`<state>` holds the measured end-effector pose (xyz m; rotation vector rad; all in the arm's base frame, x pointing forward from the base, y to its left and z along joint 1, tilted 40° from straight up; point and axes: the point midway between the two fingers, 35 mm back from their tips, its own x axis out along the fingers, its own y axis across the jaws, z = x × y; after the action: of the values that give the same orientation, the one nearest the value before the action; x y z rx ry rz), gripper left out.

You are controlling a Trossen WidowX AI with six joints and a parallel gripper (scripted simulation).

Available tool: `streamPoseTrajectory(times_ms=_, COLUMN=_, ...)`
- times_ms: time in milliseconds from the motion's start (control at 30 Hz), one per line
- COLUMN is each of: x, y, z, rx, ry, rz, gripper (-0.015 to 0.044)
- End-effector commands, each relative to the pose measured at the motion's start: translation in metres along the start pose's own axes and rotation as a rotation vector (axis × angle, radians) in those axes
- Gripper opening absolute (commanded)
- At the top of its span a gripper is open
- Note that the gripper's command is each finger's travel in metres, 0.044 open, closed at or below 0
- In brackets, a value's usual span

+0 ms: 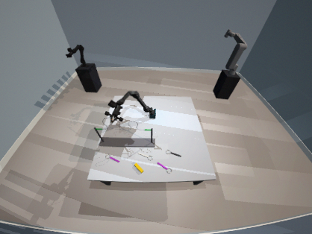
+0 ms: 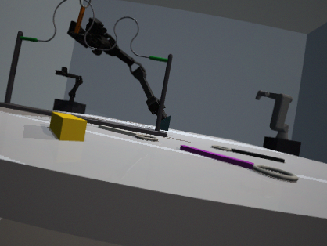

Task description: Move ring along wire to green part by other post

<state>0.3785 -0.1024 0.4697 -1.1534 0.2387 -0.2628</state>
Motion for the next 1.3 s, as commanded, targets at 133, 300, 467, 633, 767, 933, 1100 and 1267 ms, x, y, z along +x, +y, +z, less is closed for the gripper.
streamPoseTrajectory(times_ms=133, x=-0.003, y=-0.006, z=0.0, rx=-0.097, ry=-0.011, rz=-0.051, gripper=-0.015)
streamPoseTrajectory(times_ms=300, x=-0.003, y=-0.009, z=0.0, rx=-0.155, ry=-0.018, rz=-0.077, gripper=-0.015)
streamPoseTrajectory(times_ms=467, x=-0.003, y=-0.011, z=0.001, rx=-0.213, ry=-0.026, rz=-0.103, gripper=-0.015)
streamPoseTrajectory(times_ms=633, x=-0.003, y=-0.014, z=0.001, rx=-0.272, ry=-0.034, rz=-0.129, gripper=-0.015)
streamPoseTrajectory(times_ms=767, x=-0.003, y=-0.016, z=0.002, rx=-0.318, ry=-0.04, rz=-0.149, gripper=-0.015)
streamPoseTrajectory(times_ms=933, x=-0.003, y=-0.018, z=0.003, rx=-0.376, ry=-0.047, rz=-0.175, gripper=-0.015)
streamPoseTrajectory(times_ms=1100, x=-0.003, y=-0.021, z=0.004, rx=-0.435, ry=-0.055, rz=-0.201, gripper=-0.015)
streamPoseTrajectory(times_ms=1267, x=-0.003, y=-0.023, z=0.005, rx=-0.493, ry=-0.062, rz=-0.227, gripper=-0.015)
